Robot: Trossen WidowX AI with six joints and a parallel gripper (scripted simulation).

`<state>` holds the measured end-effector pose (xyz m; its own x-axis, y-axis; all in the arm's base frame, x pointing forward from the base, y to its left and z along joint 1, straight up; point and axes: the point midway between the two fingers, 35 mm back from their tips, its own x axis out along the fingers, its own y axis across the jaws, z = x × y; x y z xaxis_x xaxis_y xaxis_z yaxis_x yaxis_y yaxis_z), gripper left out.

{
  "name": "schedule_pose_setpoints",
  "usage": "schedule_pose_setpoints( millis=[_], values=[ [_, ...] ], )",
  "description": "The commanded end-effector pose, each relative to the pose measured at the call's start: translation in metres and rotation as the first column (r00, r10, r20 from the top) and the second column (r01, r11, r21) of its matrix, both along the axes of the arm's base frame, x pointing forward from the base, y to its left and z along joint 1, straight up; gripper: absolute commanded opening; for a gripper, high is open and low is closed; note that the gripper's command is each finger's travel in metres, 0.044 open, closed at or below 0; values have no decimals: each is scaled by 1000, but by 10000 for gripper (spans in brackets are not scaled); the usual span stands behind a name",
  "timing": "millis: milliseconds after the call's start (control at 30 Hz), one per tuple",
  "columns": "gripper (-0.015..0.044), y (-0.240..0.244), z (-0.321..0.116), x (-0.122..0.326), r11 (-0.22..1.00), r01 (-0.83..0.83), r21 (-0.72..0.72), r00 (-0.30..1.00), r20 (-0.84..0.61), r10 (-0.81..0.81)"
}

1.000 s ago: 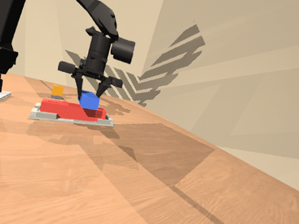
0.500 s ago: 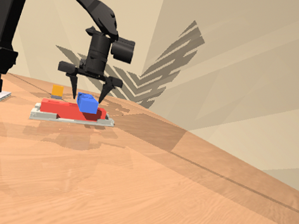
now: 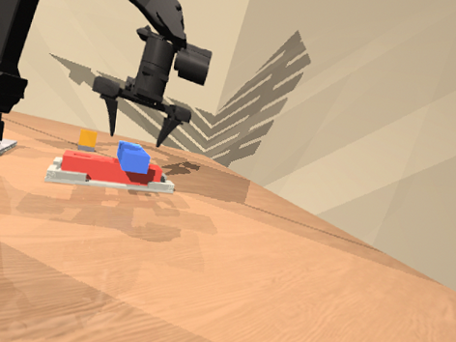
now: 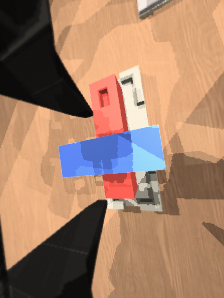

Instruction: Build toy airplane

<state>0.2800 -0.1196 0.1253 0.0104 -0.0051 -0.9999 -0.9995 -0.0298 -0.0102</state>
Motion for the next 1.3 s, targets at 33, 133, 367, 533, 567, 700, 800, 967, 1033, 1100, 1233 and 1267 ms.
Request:
schedule_pose_setpoints(
  millis=[33,133,367,533,567,700,800,967,1033,1100,1233,1267],
  values=[
    [440,1,53,-2,1000,-2,-4,1000,16,2],
    [440,-1,55,1,1000,-2,-4,1000,16,2],
    [440,-1,54,2,942,337,6,941,17,-337],
    [440,-2,53,2,668,744,19,668,14,-744],
    [440,-2,53,2,591,807,21,591,13,-807],
    [440,-2,53,3,233,972,29,233,5,-973],
    [440,-2,52,3,87,996,31,87,1,-996],
    [440,-2,52,3,87,996,31,87,1,-996],
    [440,-2,52,3,87,996,31,87,1,-996],
    [440,-2,52,3,87,996,31,87,1,-996],
    [440,-2,52,3,87,996,31,87,1,-996],
    [440,-2,52,3,87,996,31,87,1,-996]
  ],
)
